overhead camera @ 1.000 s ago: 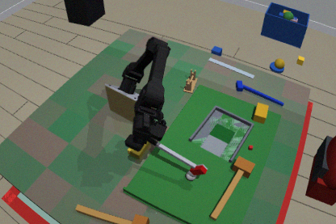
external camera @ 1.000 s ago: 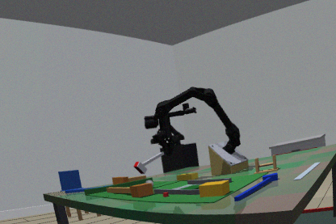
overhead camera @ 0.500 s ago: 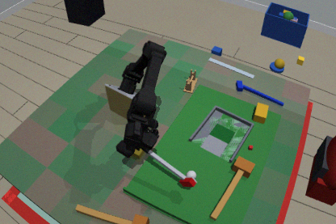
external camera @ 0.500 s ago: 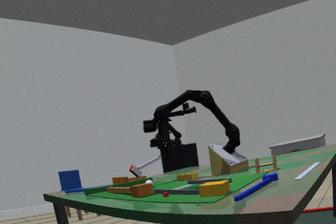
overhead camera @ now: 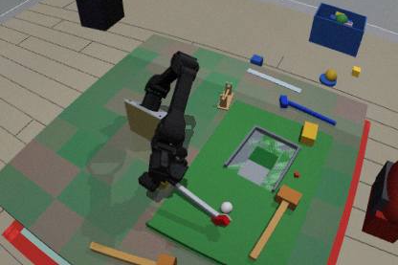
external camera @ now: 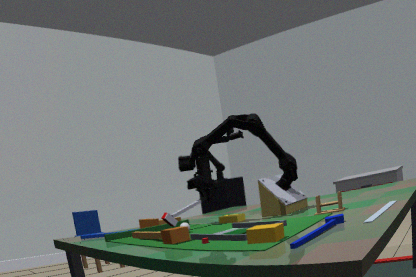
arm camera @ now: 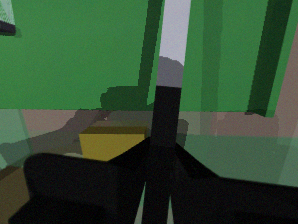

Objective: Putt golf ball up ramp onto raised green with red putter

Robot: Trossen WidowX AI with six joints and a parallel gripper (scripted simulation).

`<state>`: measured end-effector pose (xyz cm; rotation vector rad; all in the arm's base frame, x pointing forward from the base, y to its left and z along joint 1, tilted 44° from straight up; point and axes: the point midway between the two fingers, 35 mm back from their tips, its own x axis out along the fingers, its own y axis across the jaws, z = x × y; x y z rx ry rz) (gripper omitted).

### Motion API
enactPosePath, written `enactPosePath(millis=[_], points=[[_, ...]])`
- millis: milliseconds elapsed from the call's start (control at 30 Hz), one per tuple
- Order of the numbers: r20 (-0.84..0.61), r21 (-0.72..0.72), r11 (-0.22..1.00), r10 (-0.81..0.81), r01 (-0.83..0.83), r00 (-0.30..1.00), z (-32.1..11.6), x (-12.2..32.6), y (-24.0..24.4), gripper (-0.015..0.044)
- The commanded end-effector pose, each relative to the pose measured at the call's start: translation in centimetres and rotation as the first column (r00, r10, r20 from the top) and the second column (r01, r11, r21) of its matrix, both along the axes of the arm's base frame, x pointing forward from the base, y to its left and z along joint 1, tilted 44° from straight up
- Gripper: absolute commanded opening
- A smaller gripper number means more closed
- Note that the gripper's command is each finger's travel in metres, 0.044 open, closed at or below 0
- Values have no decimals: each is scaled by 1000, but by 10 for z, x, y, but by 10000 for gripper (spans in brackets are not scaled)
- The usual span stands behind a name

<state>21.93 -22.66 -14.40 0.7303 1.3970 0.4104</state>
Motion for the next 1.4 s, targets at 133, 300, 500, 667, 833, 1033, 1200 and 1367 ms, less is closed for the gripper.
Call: enactPosePath(millis=[133,300,500,667,833,1033,1200,1367], points=[[2,7,1000,-8,8,1000,-10,3,10,0],[2,7,1000,-8,8,1000,-16,4,15,0],[-1,2,1000,3,-3,1000,-15,3,15,0],[-1,2,1000,3,-3,1000,-15,3,15,0],[0,3,1000,1,-1,1000,-19,3,11,0],[2,5,1000,-7,7,1000,-35,0,-3,0],[2,5,1000,-8,8,1000,-38,-1,-5,0],[-5,9,1000,-11,11,1000,-34,0,0,0]])
